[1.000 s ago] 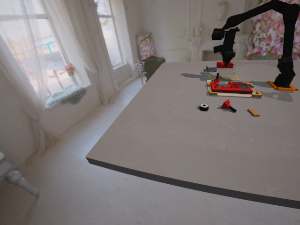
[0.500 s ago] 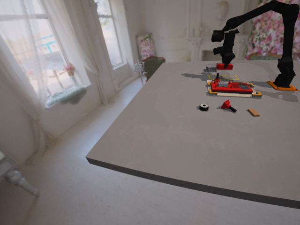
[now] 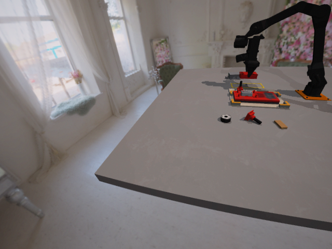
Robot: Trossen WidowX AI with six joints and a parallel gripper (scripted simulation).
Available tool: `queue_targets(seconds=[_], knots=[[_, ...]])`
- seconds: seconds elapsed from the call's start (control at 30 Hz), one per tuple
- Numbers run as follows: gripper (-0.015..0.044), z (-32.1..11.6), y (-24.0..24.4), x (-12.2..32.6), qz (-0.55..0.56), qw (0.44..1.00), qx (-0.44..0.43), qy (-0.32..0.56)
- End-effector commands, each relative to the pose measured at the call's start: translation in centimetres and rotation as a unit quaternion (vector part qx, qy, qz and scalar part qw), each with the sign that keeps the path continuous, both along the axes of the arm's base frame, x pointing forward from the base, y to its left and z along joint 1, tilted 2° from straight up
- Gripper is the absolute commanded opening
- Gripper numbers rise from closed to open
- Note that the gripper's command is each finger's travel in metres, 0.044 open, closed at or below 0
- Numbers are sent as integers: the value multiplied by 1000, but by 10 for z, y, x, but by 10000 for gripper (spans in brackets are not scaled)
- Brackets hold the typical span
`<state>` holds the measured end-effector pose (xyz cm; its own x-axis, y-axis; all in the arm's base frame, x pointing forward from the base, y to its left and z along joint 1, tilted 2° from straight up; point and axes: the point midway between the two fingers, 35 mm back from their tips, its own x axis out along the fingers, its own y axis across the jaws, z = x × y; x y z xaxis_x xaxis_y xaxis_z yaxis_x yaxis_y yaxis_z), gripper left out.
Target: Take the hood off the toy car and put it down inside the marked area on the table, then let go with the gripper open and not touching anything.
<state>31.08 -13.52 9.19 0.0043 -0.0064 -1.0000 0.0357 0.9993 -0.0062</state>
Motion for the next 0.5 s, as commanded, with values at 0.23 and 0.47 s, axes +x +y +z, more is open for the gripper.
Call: queue_targets(seconds=[0.23,0.47], knots=[[0,-9,0,-1,3,1000,-1,3],[0,-13,0,-2,3,1000,-1,3]])
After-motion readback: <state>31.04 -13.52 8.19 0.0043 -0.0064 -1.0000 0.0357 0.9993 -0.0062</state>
